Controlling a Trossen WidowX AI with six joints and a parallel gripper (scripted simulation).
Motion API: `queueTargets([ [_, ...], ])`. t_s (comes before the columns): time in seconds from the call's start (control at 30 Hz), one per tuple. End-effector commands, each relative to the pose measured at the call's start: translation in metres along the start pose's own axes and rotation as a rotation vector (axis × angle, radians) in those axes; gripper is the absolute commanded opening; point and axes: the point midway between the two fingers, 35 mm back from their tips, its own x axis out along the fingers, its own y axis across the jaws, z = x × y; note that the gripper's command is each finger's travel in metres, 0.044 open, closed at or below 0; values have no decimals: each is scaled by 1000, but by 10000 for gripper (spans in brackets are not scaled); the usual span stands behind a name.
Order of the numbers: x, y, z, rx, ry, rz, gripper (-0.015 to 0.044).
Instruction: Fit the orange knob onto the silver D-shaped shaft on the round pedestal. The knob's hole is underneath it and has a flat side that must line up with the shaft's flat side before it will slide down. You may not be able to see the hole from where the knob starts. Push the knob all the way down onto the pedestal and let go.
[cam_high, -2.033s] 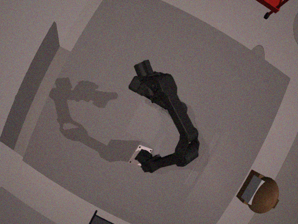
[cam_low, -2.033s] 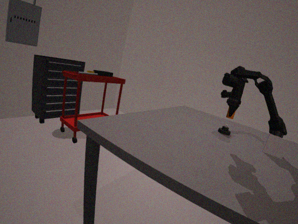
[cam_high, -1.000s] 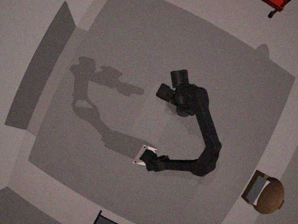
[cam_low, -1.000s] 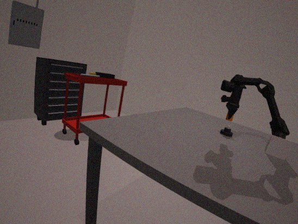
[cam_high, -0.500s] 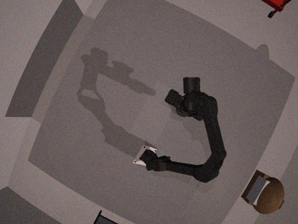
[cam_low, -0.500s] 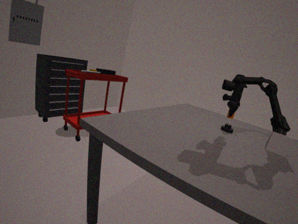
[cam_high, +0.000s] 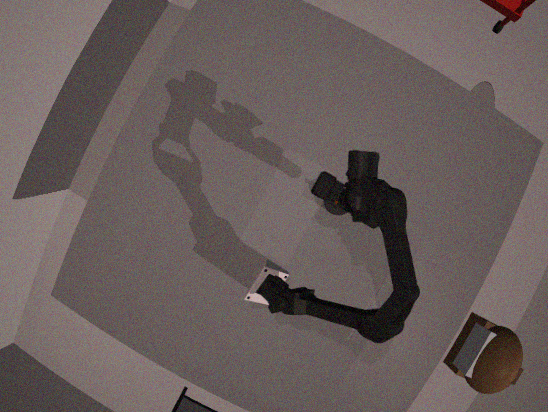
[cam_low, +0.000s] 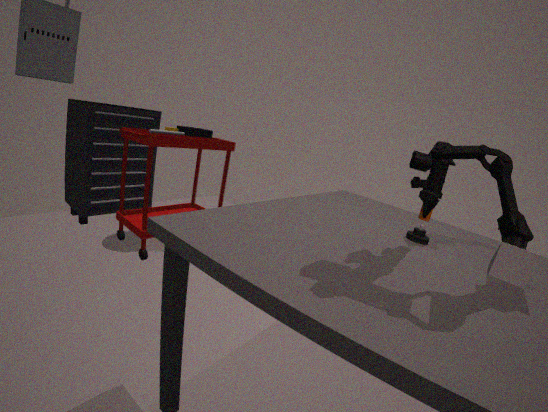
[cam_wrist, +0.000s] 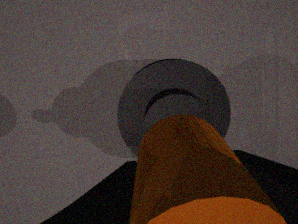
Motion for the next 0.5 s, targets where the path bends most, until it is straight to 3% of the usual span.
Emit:
queueTargets([
  [0.0, 8, -2, 0, -1, -4, -3, 0],
  [0.47, 18, -2, 2, 5, -4, -4, 0],
])
